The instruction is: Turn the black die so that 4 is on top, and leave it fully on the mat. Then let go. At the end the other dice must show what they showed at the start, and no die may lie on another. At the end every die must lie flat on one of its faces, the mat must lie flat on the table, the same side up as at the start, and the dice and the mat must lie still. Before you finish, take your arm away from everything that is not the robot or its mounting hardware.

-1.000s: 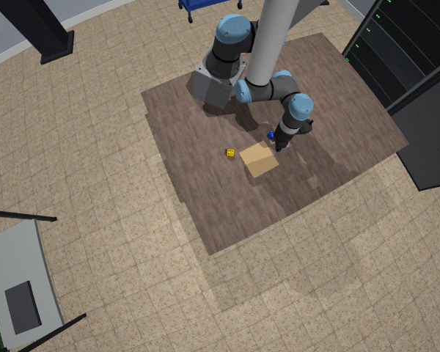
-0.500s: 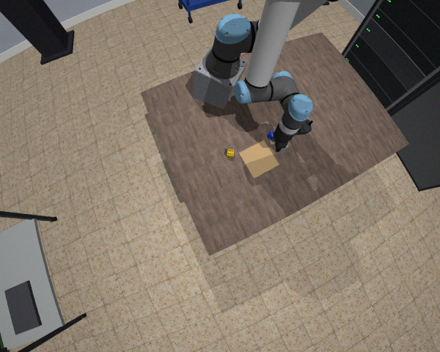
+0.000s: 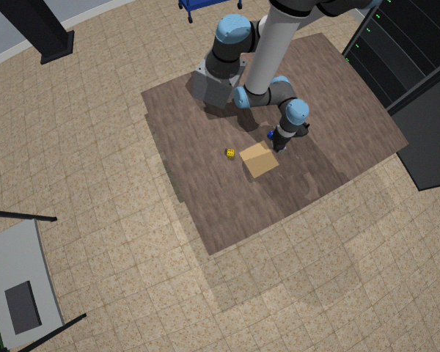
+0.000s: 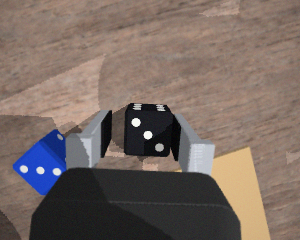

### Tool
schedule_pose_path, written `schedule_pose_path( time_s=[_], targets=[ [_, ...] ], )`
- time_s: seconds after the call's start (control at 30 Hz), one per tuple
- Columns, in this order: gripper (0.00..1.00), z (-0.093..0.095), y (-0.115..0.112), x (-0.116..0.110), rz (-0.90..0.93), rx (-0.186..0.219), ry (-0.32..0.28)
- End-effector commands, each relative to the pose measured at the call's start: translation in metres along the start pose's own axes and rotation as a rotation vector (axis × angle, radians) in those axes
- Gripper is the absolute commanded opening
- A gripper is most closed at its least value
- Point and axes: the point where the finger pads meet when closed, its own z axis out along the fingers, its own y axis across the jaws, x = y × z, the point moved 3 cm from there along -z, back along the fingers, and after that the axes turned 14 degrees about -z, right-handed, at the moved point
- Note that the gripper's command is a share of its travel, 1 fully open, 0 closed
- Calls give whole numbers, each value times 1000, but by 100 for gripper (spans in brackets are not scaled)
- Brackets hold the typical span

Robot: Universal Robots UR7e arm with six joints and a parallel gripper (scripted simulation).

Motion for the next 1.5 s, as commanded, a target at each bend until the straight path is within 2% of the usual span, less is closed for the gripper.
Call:
schedule_pose_path(
  time_s=[0.0,1.27,1.3,1.47],
  targets=[
    [87,4,4,1,-2,-11,-1],
    [87,4,4,1,-2,-11,-1],
    [57,4,4,1,-2,-11,-1],
    [57,4,4,1,-2,-11,-1]
  ],
)
